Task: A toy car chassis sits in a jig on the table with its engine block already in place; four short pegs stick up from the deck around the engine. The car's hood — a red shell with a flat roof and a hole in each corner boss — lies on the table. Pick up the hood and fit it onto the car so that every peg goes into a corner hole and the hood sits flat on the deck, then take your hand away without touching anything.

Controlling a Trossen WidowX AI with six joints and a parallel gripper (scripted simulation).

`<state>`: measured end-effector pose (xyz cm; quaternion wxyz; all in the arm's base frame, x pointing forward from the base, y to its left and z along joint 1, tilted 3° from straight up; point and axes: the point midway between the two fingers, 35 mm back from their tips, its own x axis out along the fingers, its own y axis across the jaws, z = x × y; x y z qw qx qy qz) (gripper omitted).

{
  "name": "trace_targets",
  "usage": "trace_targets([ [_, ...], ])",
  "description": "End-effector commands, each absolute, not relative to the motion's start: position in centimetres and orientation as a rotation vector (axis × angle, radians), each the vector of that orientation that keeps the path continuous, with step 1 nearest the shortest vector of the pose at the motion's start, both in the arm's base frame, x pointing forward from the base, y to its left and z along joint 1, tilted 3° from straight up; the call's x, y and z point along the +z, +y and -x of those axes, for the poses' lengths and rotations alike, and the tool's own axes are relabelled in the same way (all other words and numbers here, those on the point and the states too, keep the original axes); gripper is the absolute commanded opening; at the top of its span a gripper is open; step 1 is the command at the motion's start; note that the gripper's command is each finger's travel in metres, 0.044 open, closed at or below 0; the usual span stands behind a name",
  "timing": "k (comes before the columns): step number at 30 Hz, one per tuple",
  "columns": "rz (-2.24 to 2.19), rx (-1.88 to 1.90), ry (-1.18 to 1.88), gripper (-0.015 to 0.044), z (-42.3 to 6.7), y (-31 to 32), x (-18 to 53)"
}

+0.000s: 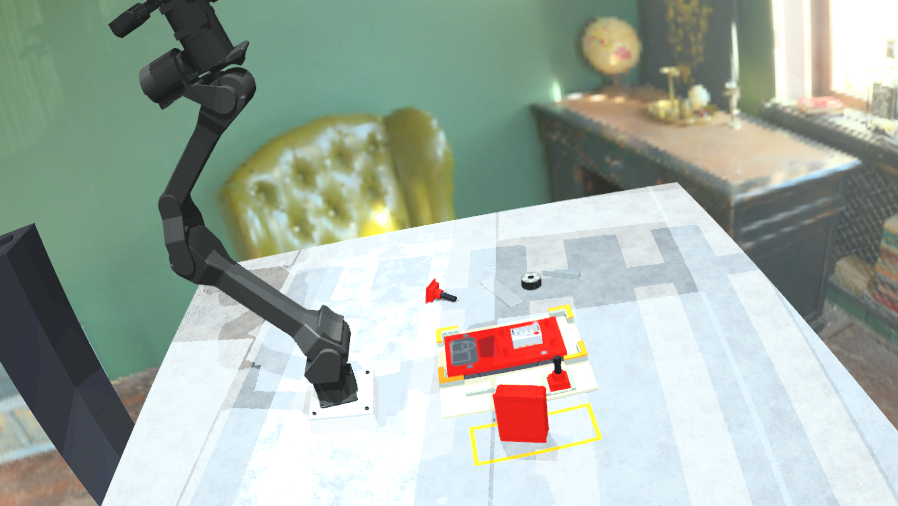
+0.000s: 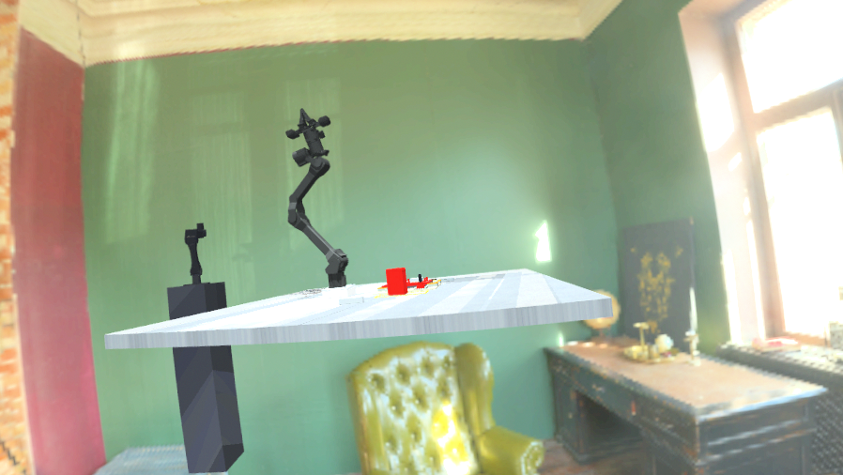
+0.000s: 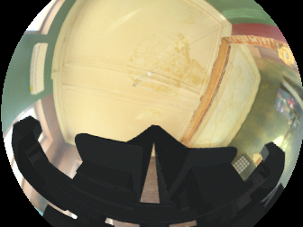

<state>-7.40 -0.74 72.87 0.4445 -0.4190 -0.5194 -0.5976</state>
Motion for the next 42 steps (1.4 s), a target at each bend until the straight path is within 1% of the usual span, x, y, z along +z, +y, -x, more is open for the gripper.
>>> trace_targets([
  [1,1.093,-1.373,-1.191,0.0000,2.6,-1.5,73.3],
  [12,1.150,-1.108,-0.899,0.0000,-9.4,-4.7,72.1],
  [23,1.113,-0.894,-0.579,0.0000,-19.7,-9.1,67.5],
  [32,0.993,-0.744,-0.367,0.0000,-26.0,-12.9,62.1],
  [42,0.838,-0.620,-0.037,0.0000,-31.7,-17.5,53.5],
])
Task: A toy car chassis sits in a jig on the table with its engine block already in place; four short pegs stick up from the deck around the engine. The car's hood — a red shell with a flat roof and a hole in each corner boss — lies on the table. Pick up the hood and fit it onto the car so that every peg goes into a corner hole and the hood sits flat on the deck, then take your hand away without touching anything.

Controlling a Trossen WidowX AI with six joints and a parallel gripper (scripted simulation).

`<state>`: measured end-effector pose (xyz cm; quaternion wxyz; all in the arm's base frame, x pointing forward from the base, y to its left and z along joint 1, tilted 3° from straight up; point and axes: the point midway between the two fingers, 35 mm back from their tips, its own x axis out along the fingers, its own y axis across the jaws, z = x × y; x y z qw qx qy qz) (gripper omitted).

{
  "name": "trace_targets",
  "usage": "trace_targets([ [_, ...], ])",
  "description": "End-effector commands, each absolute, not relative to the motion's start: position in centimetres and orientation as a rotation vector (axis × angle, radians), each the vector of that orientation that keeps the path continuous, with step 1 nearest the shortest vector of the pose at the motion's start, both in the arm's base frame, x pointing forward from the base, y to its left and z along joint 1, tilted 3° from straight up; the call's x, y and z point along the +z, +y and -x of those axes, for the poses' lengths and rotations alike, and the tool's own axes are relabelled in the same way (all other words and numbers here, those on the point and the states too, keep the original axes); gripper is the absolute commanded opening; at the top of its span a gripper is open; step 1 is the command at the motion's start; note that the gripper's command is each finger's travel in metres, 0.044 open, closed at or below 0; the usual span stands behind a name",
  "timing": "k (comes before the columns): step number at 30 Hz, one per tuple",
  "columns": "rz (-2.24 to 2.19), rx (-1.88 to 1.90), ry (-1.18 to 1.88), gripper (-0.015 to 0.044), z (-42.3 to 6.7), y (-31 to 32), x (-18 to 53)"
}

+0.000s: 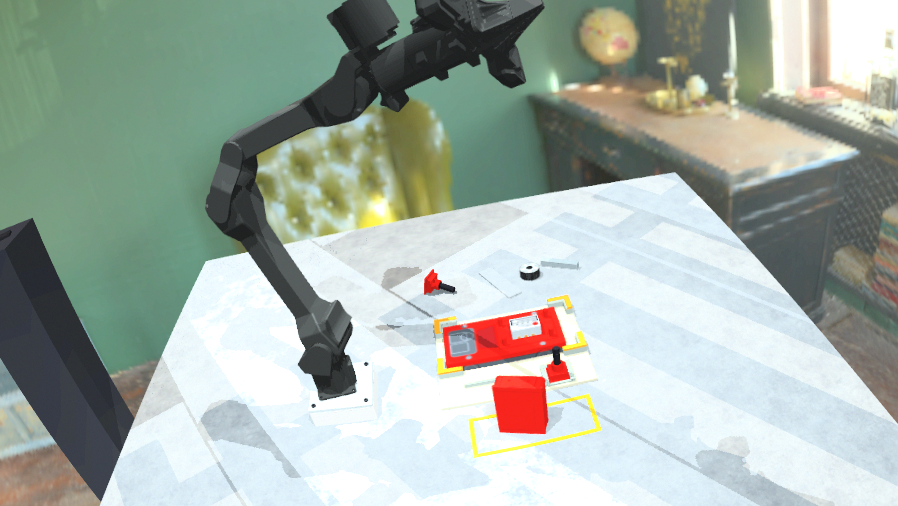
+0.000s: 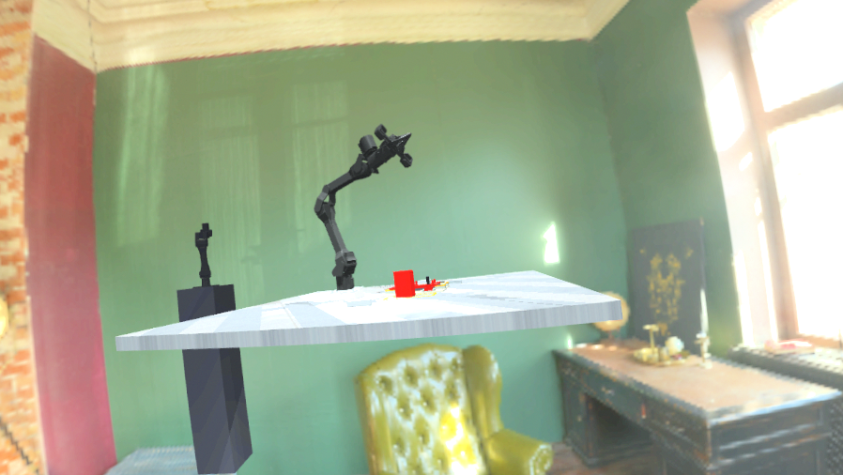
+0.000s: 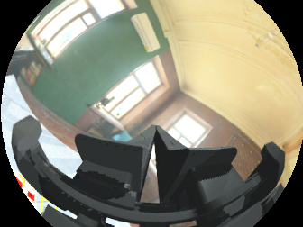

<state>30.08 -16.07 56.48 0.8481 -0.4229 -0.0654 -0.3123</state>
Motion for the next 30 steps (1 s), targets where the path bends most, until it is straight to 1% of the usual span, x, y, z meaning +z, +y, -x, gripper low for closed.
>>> trace_targets([
  [1,0.820,-0.610,-0.004,0.0000,-32.1,-17.9,52.5],
  [9,0.656,-0.539,0.265,0.0000,-34.3,-21.0,44.5],
  [16,0.489,-0.494,0.503,0.0000,-34.6,-22.9,37.2],
  [23,0.297,-0.465,0.749,0.0000,-33.3,-24.1,29.9],
  [30,0.072,-0.450,1.012,0.0000,-30.5,-24.1,22.8],
])
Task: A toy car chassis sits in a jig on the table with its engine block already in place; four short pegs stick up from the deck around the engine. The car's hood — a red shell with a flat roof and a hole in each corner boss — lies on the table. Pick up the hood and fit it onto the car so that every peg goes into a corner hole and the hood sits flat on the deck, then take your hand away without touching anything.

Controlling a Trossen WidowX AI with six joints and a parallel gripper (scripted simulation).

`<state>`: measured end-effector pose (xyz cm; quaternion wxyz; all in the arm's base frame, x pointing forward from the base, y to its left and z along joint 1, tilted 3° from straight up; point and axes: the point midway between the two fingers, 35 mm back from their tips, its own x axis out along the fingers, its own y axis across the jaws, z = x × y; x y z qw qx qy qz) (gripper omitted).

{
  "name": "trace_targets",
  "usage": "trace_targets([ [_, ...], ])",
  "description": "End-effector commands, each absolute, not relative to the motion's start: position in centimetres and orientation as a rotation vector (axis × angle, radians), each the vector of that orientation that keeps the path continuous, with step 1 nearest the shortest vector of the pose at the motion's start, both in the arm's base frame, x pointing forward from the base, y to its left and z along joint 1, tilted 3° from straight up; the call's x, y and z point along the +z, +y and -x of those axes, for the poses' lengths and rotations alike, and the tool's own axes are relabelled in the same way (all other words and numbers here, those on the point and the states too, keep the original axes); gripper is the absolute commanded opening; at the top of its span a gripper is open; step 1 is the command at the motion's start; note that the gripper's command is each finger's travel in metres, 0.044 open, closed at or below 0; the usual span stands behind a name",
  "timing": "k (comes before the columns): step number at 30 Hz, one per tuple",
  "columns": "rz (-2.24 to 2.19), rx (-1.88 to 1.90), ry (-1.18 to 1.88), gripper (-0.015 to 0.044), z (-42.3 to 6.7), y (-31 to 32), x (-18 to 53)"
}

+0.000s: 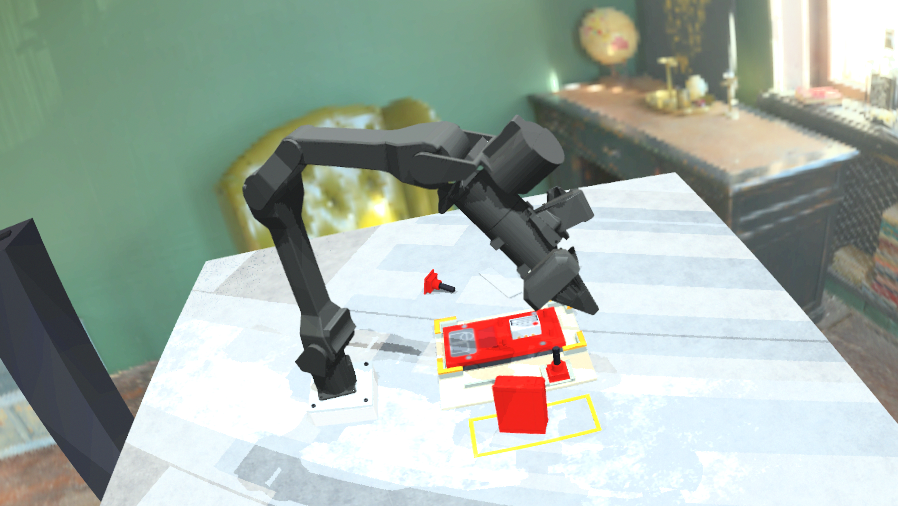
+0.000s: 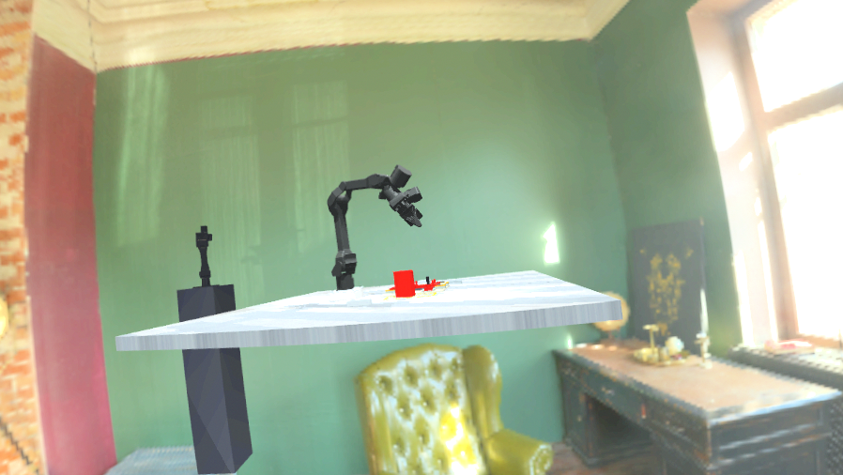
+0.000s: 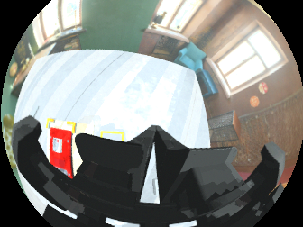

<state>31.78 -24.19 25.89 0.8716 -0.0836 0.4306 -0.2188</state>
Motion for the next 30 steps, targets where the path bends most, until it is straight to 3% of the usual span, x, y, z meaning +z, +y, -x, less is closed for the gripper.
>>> trace_targets([
  [1,0.039,-0.450,1.050,0.0000,-29.9,-24.0,21.9],
  [12,-0.354,-0.460,1.473,0.0000,-23.1,-21.5,14.1],
  [30,-0.360,-0.460,1.480,0.0000,-23.1,-21.7,10.2],
])
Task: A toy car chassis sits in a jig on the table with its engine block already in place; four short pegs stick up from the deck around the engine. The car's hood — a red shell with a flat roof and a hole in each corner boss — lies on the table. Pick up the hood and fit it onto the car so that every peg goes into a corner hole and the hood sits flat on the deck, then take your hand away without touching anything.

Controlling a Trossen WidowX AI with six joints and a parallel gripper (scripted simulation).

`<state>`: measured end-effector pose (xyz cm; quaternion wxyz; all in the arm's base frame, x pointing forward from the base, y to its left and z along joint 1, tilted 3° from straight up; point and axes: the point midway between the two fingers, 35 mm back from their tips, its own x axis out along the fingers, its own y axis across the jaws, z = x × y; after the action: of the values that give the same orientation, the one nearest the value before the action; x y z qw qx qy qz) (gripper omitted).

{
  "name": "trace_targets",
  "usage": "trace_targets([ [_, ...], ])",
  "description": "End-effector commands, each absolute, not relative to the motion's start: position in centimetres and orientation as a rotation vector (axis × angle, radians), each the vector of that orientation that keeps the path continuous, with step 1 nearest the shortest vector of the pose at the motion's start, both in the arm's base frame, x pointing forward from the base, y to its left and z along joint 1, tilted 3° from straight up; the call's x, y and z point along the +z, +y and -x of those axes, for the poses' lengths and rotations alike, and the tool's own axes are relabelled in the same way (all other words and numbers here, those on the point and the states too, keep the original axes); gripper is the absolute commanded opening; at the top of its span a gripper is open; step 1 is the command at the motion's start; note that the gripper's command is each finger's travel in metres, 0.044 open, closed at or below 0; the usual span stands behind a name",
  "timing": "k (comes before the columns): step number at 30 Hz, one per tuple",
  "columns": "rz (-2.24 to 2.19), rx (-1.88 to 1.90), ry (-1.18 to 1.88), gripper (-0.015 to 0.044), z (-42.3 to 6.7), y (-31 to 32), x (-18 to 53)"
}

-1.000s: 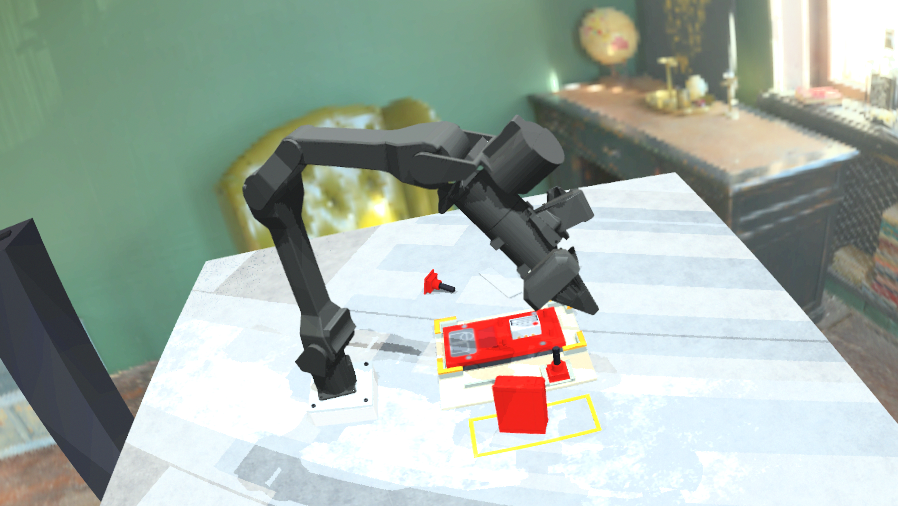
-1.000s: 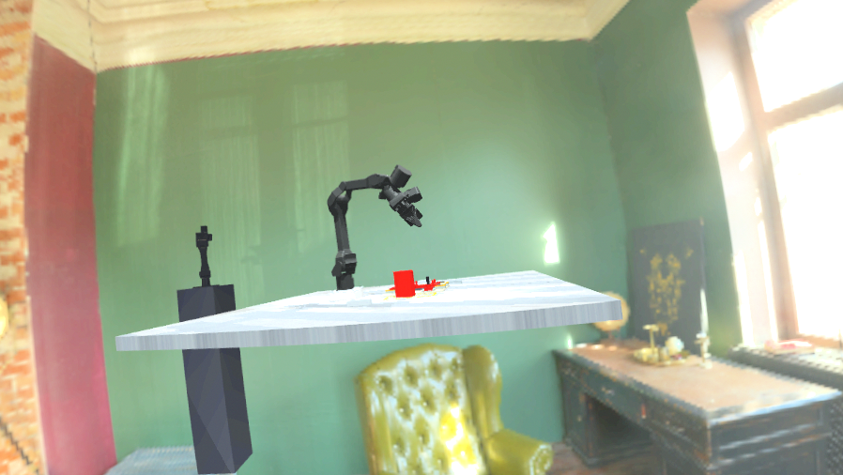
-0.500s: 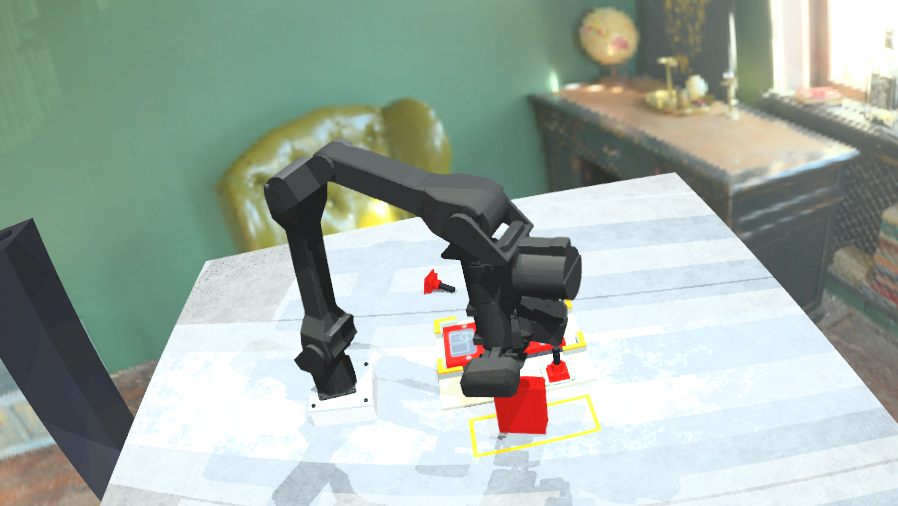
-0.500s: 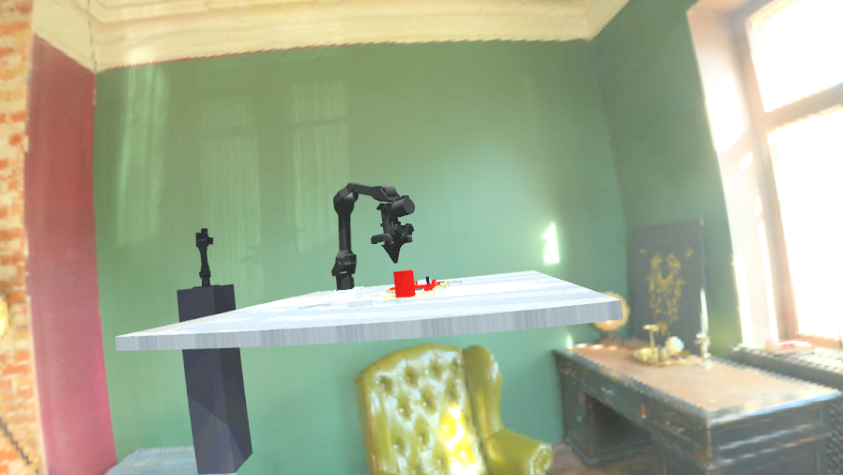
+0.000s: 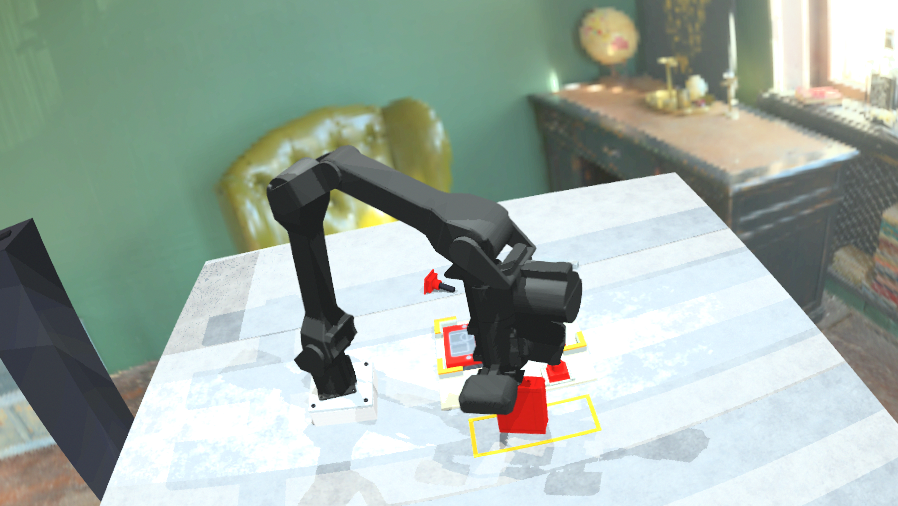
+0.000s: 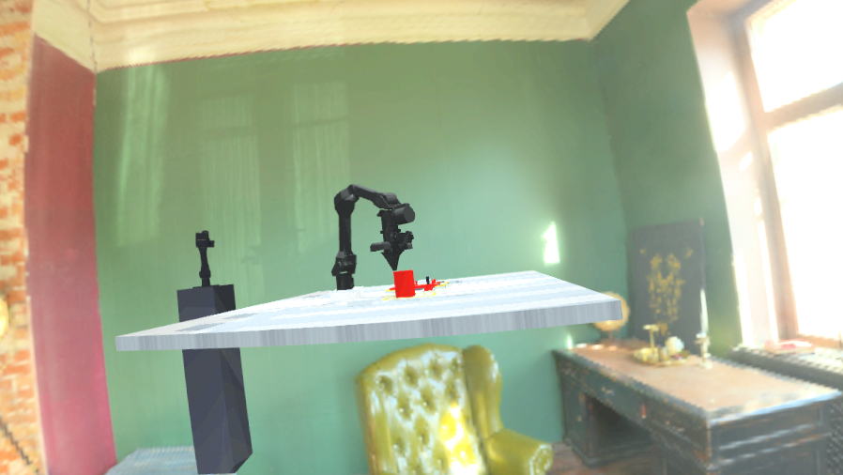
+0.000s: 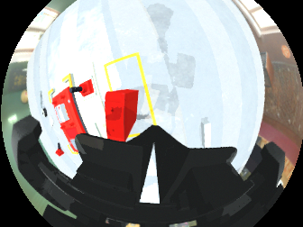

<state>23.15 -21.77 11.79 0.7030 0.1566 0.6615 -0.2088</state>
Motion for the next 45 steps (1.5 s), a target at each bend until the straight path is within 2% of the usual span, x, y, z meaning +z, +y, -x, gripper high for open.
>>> trace_targets([
  [1,-0.360,-0.460,1.480,0.0000,-23.1,-21.7,9.9],
  [45,-0.362,-0.458,1.479,0.0000,-24.7,-19.4,9.4],
])
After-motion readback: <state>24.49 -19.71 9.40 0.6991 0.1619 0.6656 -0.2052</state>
